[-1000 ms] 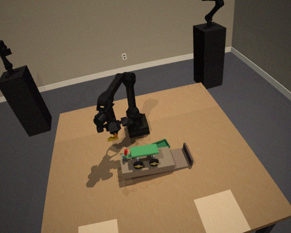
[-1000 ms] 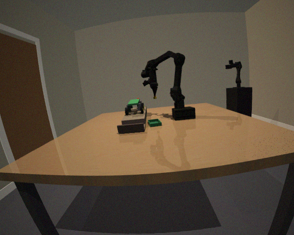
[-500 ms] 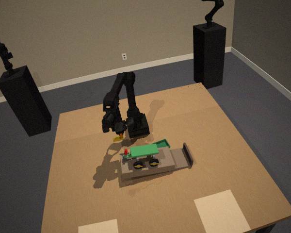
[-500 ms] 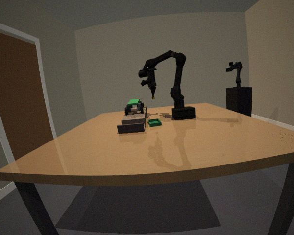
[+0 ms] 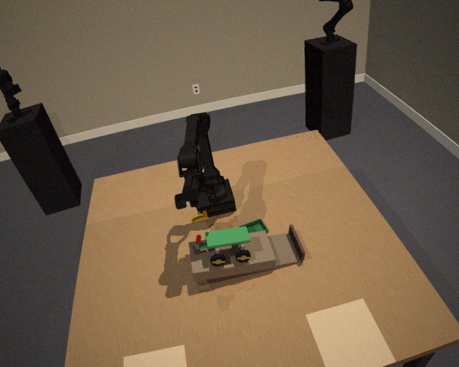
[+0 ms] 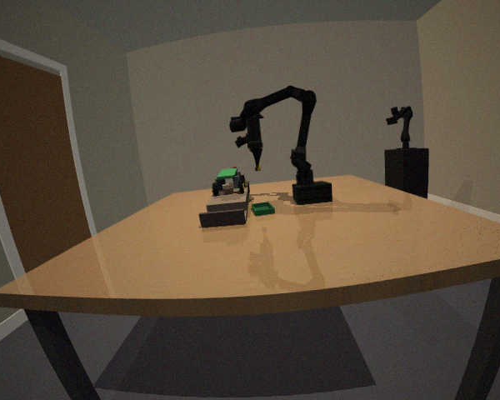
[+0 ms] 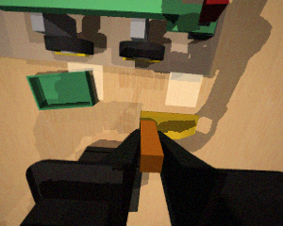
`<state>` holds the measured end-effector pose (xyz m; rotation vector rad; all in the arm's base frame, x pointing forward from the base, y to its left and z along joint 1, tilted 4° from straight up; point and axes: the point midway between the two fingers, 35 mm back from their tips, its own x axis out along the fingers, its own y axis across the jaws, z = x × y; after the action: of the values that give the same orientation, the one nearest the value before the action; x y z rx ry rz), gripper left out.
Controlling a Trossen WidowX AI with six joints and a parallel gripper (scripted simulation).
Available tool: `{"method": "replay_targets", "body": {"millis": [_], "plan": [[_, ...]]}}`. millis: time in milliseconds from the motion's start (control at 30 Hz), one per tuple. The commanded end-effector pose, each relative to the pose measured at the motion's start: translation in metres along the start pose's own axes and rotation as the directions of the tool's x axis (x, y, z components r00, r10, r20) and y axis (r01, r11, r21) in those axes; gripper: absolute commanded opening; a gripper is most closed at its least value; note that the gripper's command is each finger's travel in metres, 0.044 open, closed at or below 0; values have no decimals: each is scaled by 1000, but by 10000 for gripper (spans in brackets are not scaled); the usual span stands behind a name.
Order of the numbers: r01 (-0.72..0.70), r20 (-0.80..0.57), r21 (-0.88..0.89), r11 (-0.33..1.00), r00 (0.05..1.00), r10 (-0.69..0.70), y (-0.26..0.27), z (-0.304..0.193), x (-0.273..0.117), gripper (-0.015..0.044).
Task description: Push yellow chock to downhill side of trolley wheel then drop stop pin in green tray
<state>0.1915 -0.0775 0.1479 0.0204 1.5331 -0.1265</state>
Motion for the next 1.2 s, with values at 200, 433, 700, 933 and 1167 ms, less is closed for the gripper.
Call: {"method": "replay_targets", "body": {"millis": [200, 433, 700, 933, 1167], "plan": [[2, -4, 3, 1000, 1000, -2, 30, 7, 3, 0], [-1, -3, 3, 1000, 1000, 1, 54, 12, 4, 0], [-4, -3, 3, 1000, 1000, 4, 81, 17, 6, 0], [-6, -3, 3, 1000, 1000, 6, 107, 22, 9, 0], [-9, -2, 3, 1000, 1000, 9, 135, 27, 11, 0]]}}
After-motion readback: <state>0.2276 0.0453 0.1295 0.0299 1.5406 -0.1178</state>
